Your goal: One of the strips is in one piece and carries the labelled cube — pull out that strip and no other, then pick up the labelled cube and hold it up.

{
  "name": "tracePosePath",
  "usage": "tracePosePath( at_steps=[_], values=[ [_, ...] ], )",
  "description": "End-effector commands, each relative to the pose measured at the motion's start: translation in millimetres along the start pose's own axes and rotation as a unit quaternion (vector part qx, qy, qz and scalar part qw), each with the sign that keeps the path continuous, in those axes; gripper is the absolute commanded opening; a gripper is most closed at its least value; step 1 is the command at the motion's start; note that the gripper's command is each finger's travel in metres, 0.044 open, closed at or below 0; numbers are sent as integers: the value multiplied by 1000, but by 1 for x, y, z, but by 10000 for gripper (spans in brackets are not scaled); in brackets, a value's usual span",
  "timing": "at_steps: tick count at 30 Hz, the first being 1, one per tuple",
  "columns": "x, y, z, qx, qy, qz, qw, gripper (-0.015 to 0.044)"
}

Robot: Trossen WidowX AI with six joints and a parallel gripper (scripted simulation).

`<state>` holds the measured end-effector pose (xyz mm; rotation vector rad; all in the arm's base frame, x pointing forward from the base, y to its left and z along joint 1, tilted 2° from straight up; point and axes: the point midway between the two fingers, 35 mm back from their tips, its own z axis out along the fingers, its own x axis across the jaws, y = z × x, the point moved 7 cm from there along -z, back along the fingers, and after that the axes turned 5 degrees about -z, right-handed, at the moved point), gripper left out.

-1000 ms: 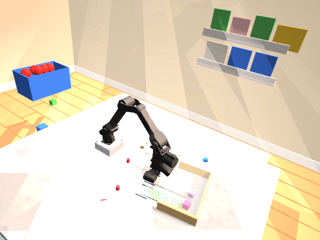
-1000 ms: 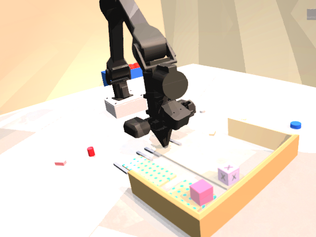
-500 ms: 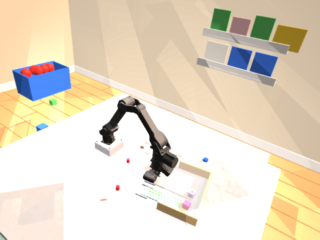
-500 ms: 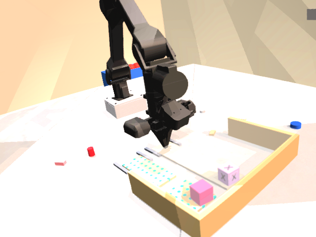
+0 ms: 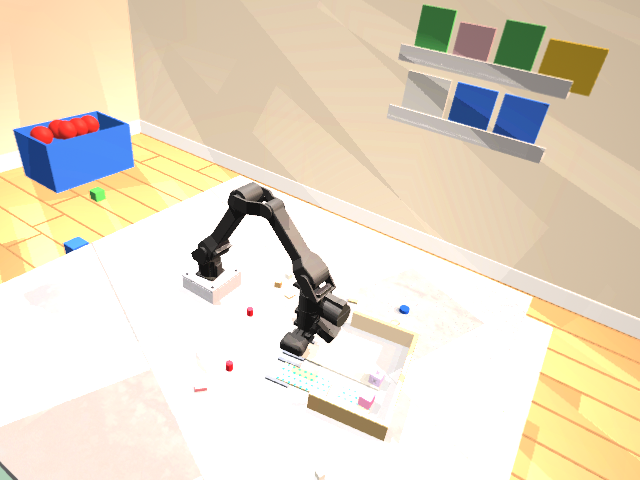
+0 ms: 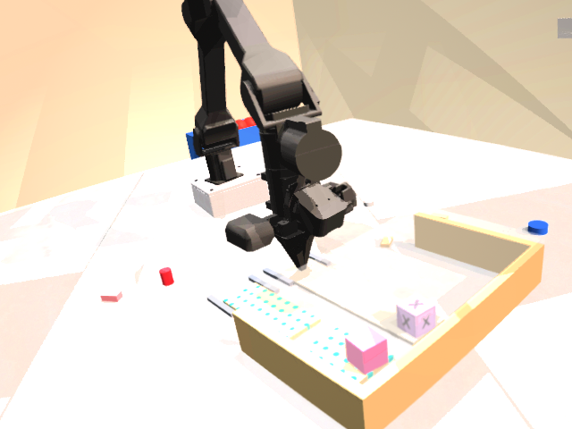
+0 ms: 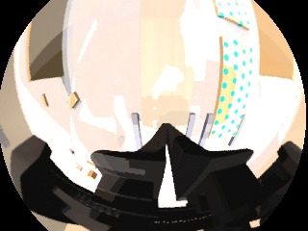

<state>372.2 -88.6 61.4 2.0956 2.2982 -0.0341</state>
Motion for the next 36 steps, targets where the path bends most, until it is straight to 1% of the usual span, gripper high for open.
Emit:
tracePosePath(
  at_steps=[1, 11, 36],
  values=[
    [0, 1, 2, -1, 2, -3, 1000, 0],
    [0, -1, 3, -1, 2, -3, 1000, 0],
    [2, -39, 5, 1, 2, -3, 1000, 0]
  ],
)
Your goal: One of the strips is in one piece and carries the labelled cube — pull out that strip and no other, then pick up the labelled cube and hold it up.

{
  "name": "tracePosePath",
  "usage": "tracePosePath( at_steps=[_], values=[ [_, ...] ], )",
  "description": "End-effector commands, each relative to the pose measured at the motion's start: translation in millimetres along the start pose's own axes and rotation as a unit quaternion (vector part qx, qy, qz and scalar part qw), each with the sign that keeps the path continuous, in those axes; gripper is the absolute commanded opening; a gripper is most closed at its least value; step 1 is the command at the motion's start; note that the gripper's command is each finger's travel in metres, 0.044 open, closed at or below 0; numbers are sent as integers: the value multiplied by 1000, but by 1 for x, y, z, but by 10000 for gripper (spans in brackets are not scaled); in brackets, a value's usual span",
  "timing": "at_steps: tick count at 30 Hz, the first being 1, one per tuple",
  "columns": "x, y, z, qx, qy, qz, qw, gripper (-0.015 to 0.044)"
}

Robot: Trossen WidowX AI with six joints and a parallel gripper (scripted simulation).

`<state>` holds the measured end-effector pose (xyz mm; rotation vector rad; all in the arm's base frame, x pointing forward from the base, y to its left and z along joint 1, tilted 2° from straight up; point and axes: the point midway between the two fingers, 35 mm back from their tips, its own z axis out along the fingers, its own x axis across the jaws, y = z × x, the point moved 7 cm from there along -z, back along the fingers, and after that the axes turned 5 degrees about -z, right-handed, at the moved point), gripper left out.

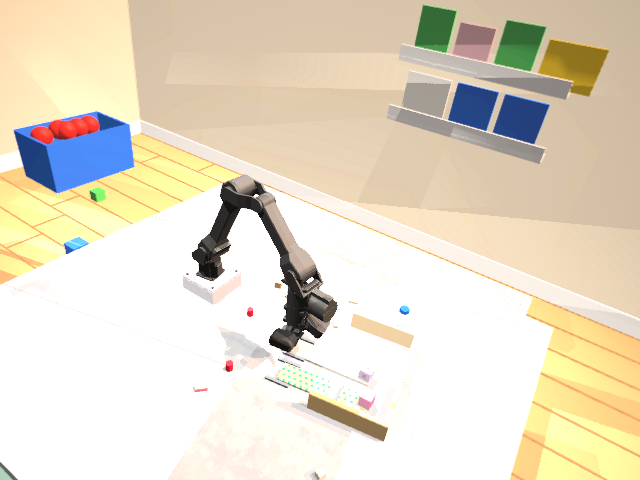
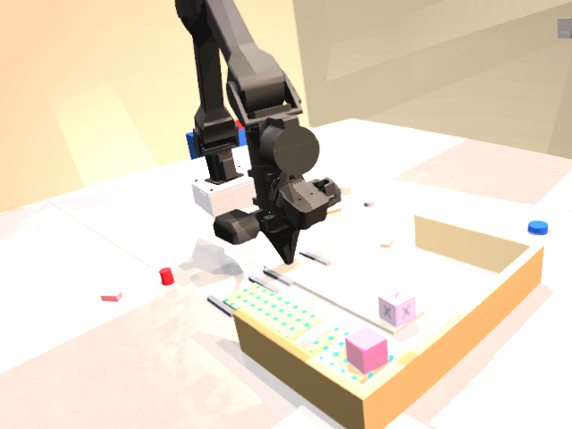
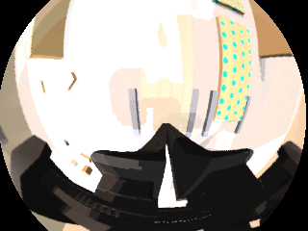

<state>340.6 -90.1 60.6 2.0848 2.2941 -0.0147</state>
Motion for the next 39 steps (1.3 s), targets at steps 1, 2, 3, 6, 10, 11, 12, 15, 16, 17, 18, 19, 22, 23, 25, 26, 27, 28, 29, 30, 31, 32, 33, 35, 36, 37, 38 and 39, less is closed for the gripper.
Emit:
tracePosePath(
  at_steps=[1, 2, 3, 6, 10, 11, 12, 15, 16, 17, 18, 19, 22, 23, 25, 26, 27, 28, 29, 30, 31, 32, 33, 35, 36, 37, 38, 39],
  values=[
    [0, -9, 4, 9, 1, -1, 1000, 0],
    [1, -11, 4, 9, 1, -1, 1000, 0],
    [1, -12, 4, 9, 1, -1, 1000, 0],
    [1, -17, 4, 9, 1, -1, 1000, 0],
    [1, -24, 4, 10, 1, -1, 1000, 0],
    [1, -25, 5, 10, 1, -1, 1000, 0],
    [1, -27, 5, 10, 1, -1, 1000, 0],
    [2, -31, 5, 10, 1, -1, 1000, 0],
    [2, -33, 5, 10, 1, -1, 1000, 0],
    [2, -34, 5, 10, 1, -1, 1000, 0],
    [2, -36, 5, 10, 1, -1, 1000, 0],
    [2, -37, 5, 10, 1, -1, 1000, 0],
    [2, -42, 5, 10, 1, -1, 1000, 0],
    [2, -43, 5, 10, 1, -1, 1000, 0],
    [3, -46, 5, 11, 1, -1, 1000, 0],
    [3, -48, 5, 11, 1, -1, 1000, 0],
    [3, -49, 5, 11, 1, -1, 1000, 0],
    [3, -51, 5, 11, 1, -1, 1000, 0],
    [3, -53, 5, 11, 1, -1, 1000, 0],
    [3, -54, 5, 11, 1, -1, 1000, 0],
    [3, -56, 5, 11, 1, -1, 1000, 0],
    [3, -57, 5, 11, 1, -1, 1000, 0],
    [3, -59, 5, 11, 1, -1, 1000, 0],
    [4, -62, 5, 11, 1, -1, 1000, 0],
    [4, -64, 5, 11, 1, -1, 1000, 0],
    [4, -65, 5, 11, 1, -1, 1000, 0],
    [4, -67, 5, 12, 1, -1, 1000, 0],
    [4, -68, 5, 12, 1, -1, 1000, 0]
  ],
)
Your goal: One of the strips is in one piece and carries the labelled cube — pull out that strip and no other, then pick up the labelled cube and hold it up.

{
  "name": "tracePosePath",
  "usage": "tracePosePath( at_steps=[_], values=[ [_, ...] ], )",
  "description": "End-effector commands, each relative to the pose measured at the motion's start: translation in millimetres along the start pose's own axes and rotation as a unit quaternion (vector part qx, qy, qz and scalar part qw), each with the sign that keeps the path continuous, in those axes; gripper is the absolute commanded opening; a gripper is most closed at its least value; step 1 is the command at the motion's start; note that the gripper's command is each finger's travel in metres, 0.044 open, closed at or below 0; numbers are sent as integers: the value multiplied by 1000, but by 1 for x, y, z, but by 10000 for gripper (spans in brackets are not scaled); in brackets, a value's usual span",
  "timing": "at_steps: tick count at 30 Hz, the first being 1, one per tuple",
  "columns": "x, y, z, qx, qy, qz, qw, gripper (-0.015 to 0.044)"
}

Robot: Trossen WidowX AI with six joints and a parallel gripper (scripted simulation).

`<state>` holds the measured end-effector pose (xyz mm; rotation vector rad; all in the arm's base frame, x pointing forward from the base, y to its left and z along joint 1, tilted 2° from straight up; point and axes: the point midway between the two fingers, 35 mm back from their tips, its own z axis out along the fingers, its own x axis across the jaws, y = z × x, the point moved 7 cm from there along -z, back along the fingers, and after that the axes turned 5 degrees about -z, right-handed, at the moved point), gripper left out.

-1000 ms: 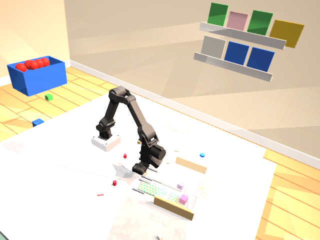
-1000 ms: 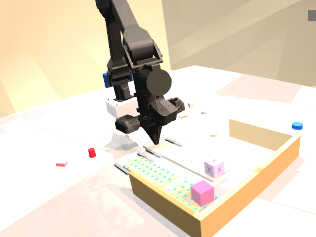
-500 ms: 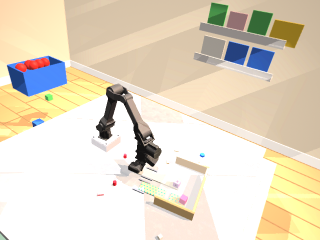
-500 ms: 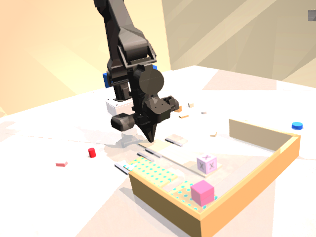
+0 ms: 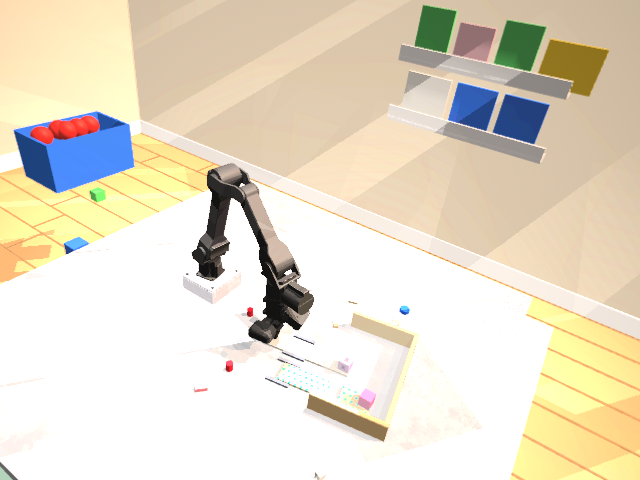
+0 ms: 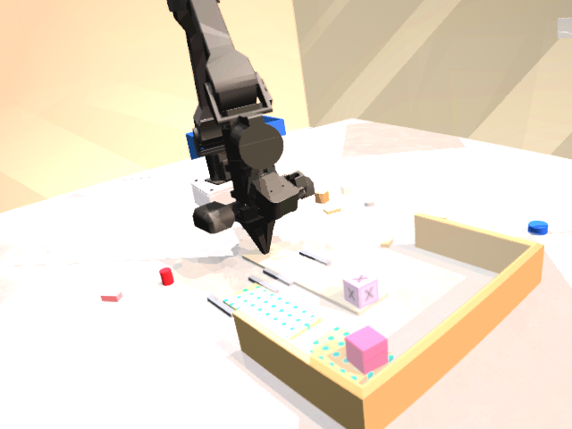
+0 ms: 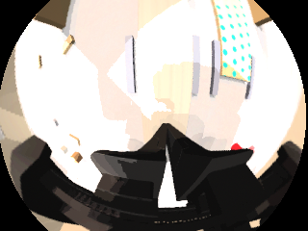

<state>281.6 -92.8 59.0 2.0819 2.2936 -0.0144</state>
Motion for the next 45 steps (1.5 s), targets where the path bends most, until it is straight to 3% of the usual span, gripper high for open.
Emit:
tracePosePath(
  at_steps=[1, 45],
  values=[
    [1, -11, 5, 13, 2, -1, 1000, 0],
    [5, -76, 4, 16, 2, -1, 1000, 0]
  ],
)
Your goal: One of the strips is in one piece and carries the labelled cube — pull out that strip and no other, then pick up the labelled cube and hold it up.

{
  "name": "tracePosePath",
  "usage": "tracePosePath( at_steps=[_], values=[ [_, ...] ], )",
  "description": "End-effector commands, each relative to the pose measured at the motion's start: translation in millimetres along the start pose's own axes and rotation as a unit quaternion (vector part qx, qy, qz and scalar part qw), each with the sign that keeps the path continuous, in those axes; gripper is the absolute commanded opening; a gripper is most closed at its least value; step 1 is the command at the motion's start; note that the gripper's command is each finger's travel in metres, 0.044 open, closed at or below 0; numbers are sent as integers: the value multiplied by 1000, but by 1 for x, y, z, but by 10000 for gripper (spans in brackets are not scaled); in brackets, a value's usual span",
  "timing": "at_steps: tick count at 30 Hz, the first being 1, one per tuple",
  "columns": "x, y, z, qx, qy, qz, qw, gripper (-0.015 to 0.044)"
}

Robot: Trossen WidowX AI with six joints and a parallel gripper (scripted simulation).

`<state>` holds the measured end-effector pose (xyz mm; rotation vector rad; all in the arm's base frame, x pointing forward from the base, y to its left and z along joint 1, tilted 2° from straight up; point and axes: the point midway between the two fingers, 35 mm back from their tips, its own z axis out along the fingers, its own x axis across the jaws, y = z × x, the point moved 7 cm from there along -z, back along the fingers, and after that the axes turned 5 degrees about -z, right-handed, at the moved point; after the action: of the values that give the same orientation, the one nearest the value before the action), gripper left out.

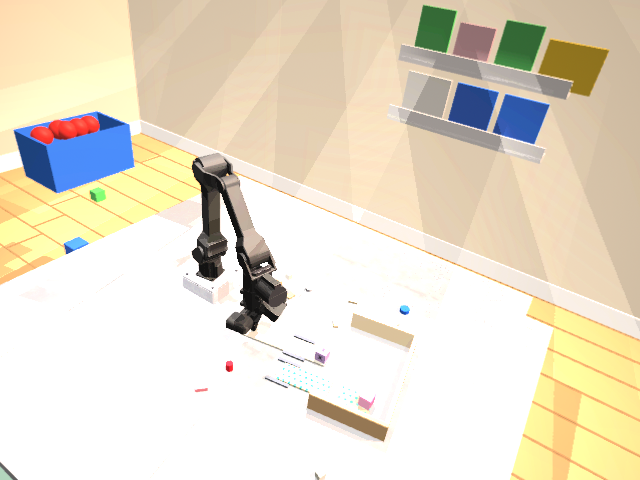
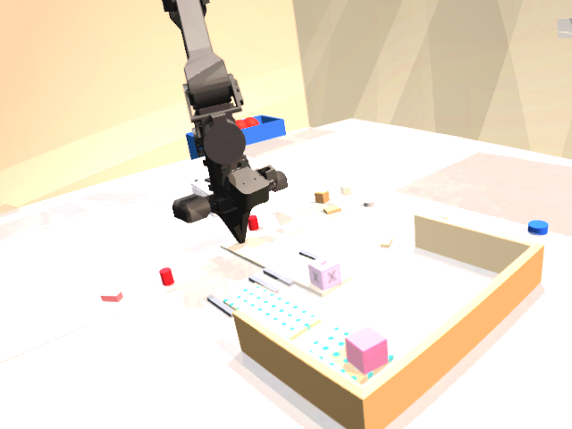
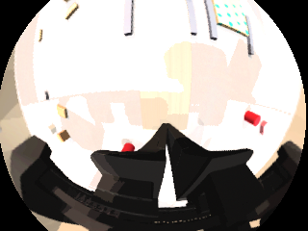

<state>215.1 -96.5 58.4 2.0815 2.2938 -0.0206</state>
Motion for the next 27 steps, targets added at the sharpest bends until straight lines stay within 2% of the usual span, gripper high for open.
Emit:
tracePosePath(
  at_steps=[1, 27],
  values=[
    [2, -11, 5, 14, 4, -1, 1000, 0],
    [3, -27, 4, 15, 4, -1, 1000, 0]
  ],
)
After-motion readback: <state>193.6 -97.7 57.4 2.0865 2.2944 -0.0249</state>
